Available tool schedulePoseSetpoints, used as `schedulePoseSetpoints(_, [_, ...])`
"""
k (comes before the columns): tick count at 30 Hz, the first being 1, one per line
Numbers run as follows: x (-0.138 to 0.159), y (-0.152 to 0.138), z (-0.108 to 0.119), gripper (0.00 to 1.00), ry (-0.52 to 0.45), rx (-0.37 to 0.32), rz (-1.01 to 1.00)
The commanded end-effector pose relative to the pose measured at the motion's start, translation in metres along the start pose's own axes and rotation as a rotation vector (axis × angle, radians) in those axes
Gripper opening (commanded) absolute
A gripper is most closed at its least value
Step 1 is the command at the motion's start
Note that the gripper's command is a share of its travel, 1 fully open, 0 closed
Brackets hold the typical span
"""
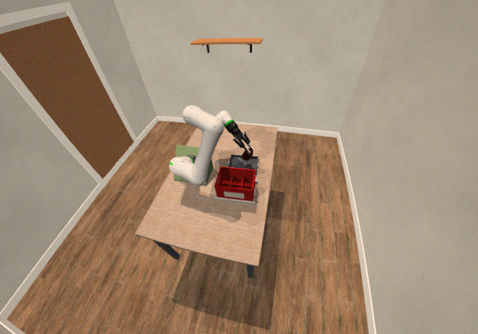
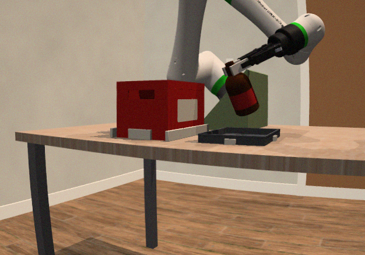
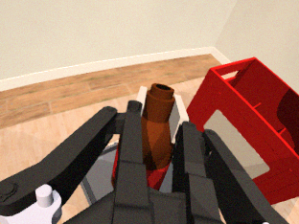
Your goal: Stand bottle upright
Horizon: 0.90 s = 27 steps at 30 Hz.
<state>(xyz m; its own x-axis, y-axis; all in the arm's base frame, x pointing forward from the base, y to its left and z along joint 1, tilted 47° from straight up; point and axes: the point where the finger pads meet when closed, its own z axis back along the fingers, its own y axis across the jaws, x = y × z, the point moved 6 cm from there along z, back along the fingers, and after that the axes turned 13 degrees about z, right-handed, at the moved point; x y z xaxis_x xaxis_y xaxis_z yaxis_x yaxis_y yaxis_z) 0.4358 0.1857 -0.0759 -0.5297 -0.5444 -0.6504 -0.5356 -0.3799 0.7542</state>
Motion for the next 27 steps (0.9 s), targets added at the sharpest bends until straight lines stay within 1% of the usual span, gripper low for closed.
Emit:
schedulePoseSetpoints(1, [0.0011, -0.0003, 0.0, 0.0, 0.016, 0.004, -0.001])
schedulePoseSetpoints(8, [0.0048, -0.0013, 0.0003, 0.0, 0.065, 0.015, -0.001])
schedulePoseSetpoints(16, [0.0073, -0.002, 0.0007, 0.0, 0.096, 0.02, -0.001])
schedulePoseSetpoints(27, [0.0086, -0.0024, 0.001, 0.0, 0.112, 0.022, -0.001])
